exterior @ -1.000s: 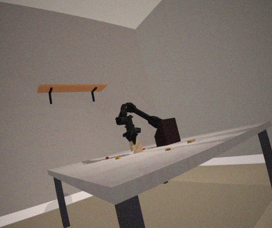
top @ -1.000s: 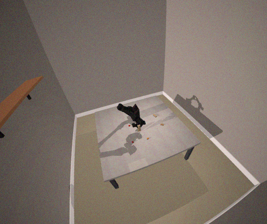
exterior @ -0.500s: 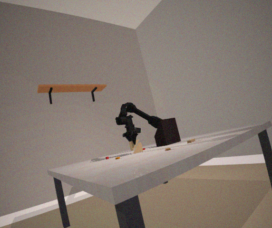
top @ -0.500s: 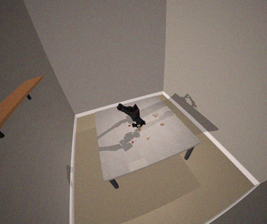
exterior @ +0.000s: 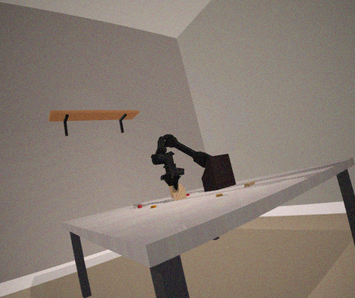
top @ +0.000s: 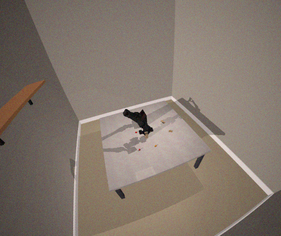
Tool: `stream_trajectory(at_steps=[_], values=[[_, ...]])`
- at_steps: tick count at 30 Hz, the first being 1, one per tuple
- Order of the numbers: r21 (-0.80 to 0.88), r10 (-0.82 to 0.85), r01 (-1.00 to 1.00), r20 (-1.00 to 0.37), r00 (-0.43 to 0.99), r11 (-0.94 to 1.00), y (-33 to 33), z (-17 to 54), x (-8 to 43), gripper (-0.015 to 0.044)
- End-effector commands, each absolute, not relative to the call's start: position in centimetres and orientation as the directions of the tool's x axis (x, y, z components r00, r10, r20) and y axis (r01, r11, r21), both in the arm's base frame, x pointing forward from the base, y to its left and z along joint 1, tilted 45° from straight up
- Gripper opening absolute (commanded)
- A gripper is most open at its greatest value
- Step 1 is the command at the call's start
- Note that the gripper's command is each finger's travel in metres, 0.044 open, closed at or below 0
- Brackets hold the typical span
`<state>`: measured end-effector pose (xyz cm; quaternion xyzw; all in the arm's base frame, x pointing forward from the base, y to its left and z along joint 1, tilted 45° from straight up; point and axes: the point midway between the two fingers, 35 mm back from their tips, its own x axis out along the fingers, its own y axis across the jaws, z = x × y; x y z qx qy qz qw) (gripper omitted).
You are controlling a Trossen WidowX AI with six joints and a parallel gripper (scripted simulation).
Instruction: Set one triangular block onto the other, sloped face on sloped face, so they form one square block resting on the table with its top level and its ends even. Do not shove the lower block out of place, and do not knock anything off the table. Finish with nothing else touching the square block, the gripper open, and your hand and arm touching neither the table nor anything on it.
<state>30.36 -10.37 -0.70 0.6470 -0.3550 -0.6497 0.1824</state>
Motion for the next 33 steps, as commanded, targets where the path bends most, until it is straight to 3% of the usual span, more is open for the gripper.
stream_trajectory(at_steps=[1, 33], values=[[0.701, -0.700, -0.216, -0.708, -0.097, -0.680, -10.56, -0.90, 30.15, 0.0000], [0.702, -0.701, -0.216, -0.707, -0.097, -0.679, -11.31, -1.72, 29.47, 0.0000]])
